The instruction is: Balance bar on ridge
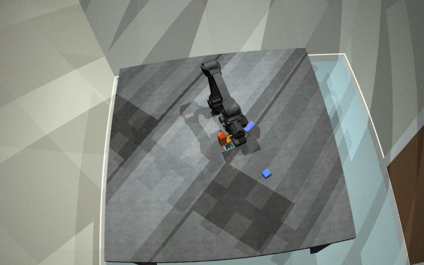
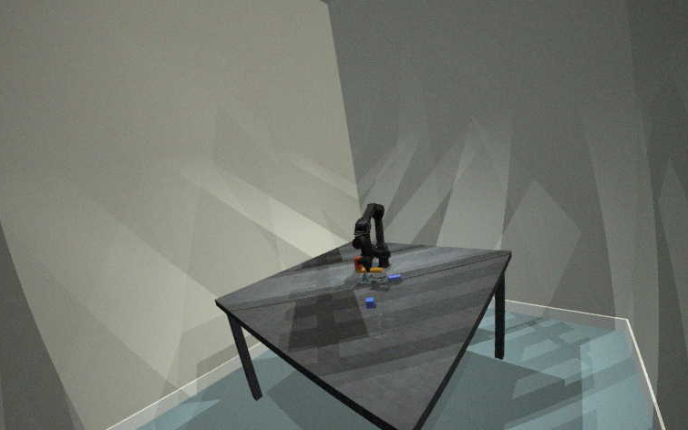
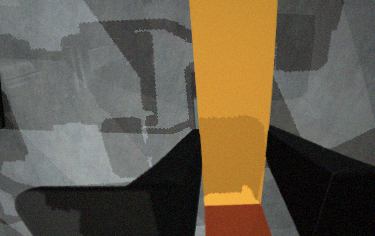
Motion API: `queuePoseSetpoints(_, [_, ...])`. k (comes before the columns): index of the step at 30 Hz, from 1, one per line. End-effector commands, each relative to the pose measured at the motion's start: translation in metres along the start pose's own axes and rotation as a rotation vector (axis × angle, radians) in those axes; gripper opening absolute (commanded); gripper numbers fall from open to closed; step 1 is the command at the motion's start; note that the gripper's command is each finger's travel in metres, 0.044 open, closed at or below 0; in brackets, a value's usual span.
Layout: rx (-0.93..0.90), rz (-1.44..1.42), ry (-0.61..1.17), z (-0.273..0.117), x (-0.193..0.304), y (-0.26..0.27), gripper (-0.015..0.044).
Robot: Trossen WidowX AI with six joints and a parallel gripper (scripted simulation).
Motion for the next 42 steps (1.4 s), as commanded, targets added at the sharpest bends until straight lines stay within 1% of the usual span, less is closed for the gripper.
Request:
queuePoseSetpoints(1, [-0.001, 0.0, 0.0, 0.0001, 0.0, 0.0, 0.0])
queuePoseSetpoints(15, [-0.001, 0.0, 0.0, 0.0001, 0.0, 0.0, 0.0])
queuePoseSetpoints(21, [-0.001, 0.0, 0.0, 0.0001, 0.0, 0.0, 0.0157])
queuePoseSetpoints(22, [-0.001, 0.0, 0.0, 0.0001, 0.0, 0.0, 0.0167])
queuePoseSetpoints(42, [-0.001, 0.0, 0.0, 0.0001, 0.0, 0.0, 0.0169])
Point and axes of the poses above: the point midway between the two fingers, 35 mm back from their tips, its own z axis out along the fingers, its own y axis across the jaws, x = y × z, the point moved 7 cm from there along -z, back along the fingers, and after that the axes turned 14 degrees about z, right-handed, at the moved point
